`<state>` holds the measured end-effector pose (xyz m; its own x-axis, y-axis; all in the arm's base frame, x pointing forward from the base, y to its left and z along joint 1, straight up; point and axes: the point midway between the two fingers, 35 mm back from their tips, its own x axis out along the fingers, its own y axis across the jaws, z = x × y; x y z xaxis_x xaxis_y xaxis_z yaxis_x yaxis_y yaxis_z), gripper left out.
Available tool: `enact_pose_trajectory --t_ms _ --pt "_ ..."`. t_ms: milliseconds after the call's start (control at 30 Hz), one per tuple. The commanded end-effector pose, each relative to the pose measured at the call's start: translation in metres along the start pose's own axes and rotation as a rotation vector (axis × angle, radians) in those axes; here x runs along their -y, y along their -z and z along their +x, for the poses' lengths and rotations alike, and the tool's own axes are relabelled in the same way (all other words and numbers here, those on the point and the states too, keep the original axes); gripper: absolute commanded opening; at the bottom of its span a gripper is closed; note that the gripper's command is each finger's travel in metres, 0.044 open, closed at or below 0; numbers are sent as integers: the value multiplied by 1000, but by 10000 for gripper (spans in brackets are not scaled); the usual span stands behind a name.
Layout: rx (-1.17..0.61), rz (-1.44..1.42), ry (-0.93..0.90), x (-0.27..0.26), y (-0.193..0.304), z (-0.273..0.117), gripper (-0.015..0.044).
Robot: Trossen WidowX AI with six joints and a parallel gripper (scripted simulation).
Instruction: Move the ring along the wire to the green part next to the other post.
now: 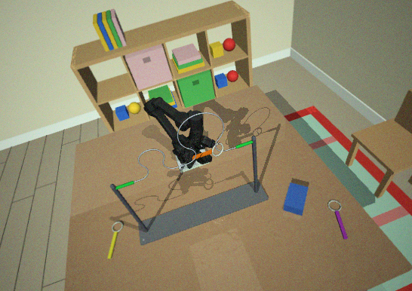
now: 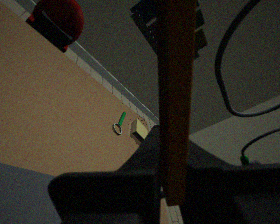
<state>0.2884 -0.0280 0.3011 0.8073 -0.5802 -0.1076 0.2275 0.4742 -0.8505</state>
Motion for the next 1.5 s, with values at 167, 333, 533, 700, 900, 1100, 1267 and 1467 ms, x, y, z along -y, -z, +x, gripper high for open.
enact_pose_trajectory --t_ms 167,333,533,700,900,1100,1267,1467 --pt "-14 200 -103 -38 -4 -5 -150" --pt "-29 313 -155 -58 -9 -10 -150" --pt "-47 444 -216 -79 -18 -17 -150" --pt "-61 547 -264 -95 -27 -23 -150" --pt "-76 658 -315 -111 -39 -31 -150" --pt "-90 762 -363 -125 -52 -40 -150" --pt "-98 817 -389 -132 -61 -45 -150" --pt "-104 867 -412 -139 -71 -51 -150"
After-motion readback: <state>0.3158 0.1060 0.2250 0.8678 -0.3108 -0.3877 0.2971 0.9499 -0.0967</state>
